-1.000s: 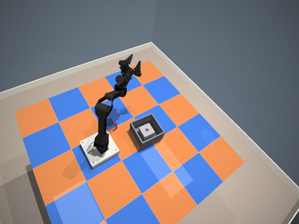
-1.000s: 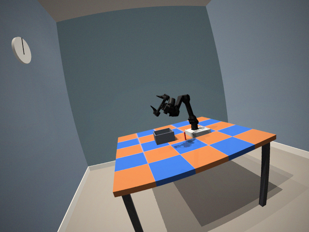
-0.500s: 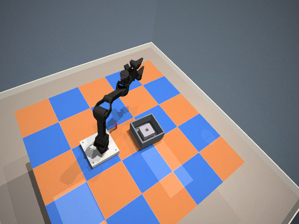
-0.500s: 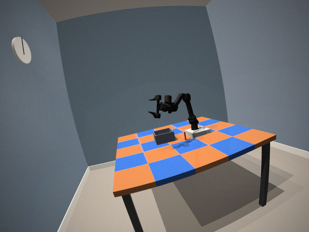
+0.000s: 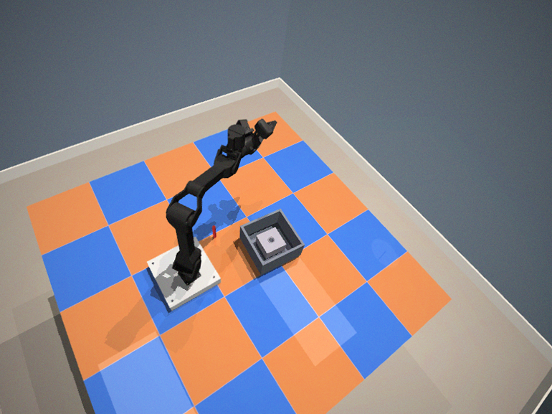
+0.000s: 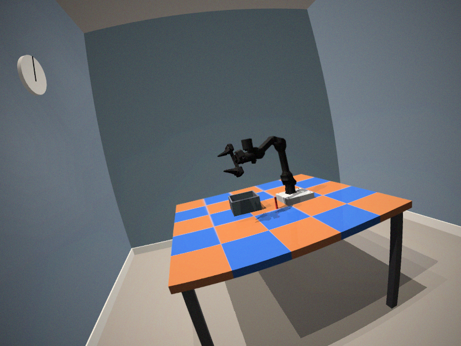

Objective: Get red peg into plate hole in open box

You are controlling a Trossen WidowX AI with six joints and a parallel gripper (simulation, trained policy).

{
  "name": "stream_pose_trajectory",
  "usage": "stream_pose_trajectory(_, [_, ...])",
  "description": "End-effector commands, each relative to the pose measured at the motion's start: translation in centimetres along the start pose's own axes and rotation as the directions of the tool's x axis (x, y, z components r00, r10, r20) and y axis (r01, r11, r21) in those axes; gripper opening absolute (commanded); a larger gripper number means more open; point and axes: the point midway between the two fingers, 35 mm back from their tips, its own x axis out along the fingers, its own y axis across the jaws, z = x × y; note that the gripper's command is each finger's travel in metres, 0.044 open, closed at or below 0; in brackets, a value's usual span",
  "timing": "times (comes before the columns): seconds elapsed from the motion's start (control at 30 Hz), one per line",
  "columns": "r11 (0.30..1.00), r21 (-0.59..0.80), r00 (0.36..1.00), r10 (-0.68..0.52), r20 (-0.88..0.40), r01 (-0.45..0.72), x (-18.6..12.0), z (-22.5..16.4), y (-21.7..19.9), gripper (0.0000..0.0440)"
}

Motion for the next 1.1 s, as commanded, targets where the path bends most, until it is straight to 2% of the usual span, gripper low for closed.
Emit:
stream_pose_trajectory(0.0, [0.995,0.09,0.999,0.035,-0.038,-0.031,-0.5,-0.7,-0.3,0.044])
stream_pose_trajectory(0.27, [0.941,0.321,0.978,0.158,-0.137,-0.107,-2.2,-2.8,0.5,0.044])
stream_pose_trajectory(0.53, [0.835,0.536,0.932,0.283,-0.225,-0.123,-4.5,-4.6,1.6,0.044])
stream_pose_trajectory(0.8, [0.696,0.714,0.86,0.41,-0.303,-0.08,-7.5,-6.2,3.4,0.044])
stream_pose_trajectory(1.07, [0.548,0.836,0.756,0.541,-0.369,0.015,-11.1,-7.4,5.9,0.044])
